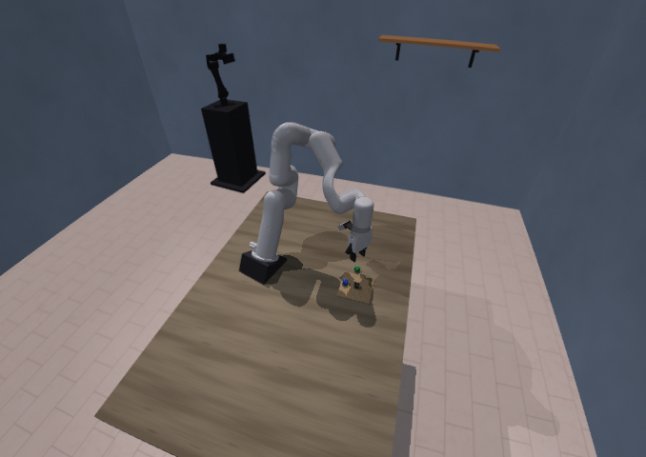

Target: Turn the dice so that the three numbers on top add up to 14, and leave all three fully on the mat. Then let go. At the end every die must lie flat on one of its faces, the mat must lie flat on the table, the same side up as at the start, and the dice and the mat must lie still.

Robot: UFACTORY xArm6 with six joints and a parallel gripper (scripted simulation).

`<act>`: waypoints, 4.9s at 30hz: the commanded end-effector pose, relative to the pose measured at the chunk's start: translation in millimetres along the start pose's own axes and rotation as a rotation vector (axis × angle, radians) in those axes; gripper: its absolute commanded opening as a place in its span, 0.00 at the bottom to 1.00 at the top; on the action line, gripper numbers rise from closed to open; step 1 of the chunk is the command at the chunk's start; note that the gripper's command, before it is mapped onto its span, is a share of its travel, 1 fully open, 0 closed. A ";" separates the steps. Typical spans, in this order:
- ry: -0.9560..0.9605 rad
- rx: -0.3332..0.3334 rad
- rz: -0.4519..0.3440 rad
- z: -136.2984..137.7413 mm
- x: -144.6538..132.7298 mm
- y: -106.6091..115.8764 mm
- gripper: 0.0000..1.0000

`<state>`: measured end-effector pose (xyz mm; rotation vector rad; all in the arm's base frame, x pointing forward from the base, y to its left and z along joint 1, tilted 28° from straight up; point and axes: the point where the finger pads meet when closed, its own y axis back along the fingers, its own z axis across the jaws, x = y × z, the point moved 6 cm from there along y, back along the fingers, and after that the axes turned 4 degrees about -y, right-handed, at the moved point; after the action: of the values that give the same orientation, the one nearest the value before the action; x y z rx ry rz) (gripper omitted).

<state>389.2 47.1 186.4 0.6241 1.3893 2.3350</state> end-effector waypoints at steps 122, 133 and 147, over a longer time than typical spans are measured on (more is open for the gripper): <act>0.008 -0.004 -0.003 -0.1 -1.0 -51.5 0.36; 0.008 -0.004 -0.003 0.0 -1.1 -51.5 0.36; 0.008 -0.004 -0.003 0.8 -2.0 -51.5 0.36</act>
<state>393.8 70.5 139.6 0.6161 1.3894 2.3406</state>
